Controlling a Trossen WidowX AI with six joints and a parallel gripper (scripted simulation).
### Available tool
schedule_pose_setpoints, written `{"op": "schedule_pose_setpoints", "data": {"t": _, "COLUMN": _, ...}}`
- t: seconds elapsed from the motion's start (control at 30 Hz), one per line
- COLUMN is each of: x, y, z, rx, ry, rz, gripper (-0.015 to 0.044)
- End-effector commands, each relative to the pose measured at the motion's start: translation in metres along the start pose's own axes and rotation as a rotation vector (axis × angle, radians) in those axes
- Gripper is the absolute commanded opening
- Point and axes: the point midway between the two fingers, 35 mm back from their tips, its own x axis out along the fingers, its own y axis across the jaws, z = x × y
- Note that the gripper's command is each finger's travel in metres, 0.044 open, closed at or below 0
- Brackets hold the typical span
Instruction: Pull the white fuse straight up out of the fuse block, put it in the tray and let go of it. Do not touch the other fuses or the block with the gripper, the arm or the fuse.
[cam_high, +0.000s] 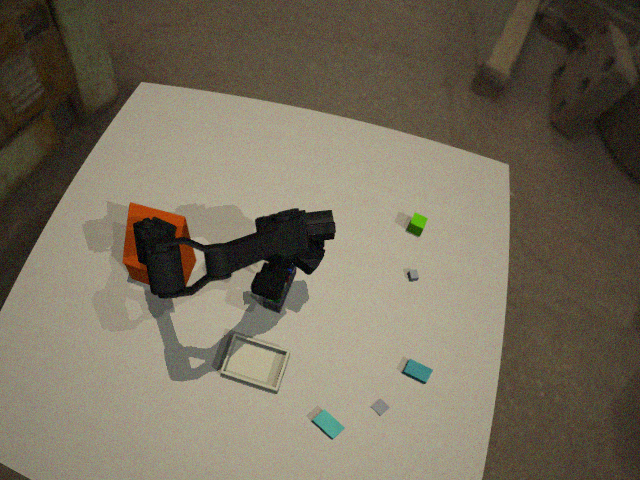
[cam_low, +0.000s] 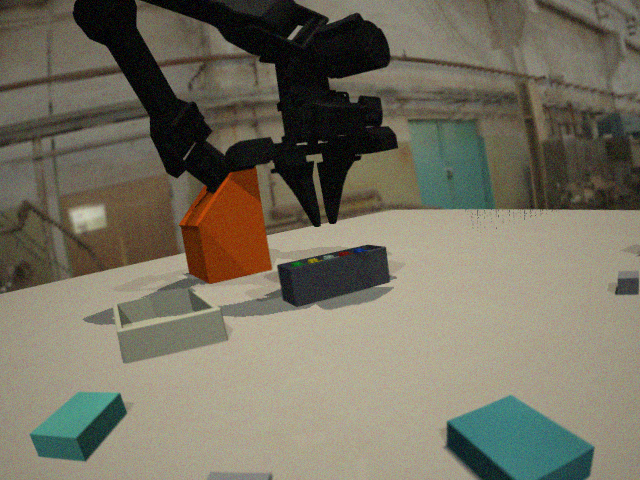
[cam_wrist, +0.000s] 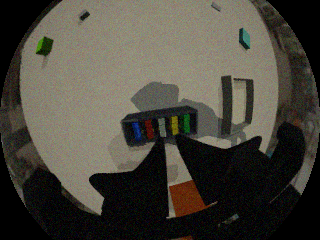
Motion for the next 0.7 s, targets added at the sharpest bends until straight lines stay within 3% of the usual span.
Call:
{"op": "schedule_pose_setpoints", "data": {"t": 0.0, "x": 0.003, "y": 0.001, "z": -0.001, "rx": 0.007, "ry": 0.006, "rz": 0.005, "gripper": 0.0071}}
{"op": "schedule_pose_setpoints", "data": {"t": 0.67, "x": 0.023, "y": 0.002, "z": -0.001, "rx": 0.007, "ry": 0.006, "rz": 0.004, "gripper": 0.0071}}
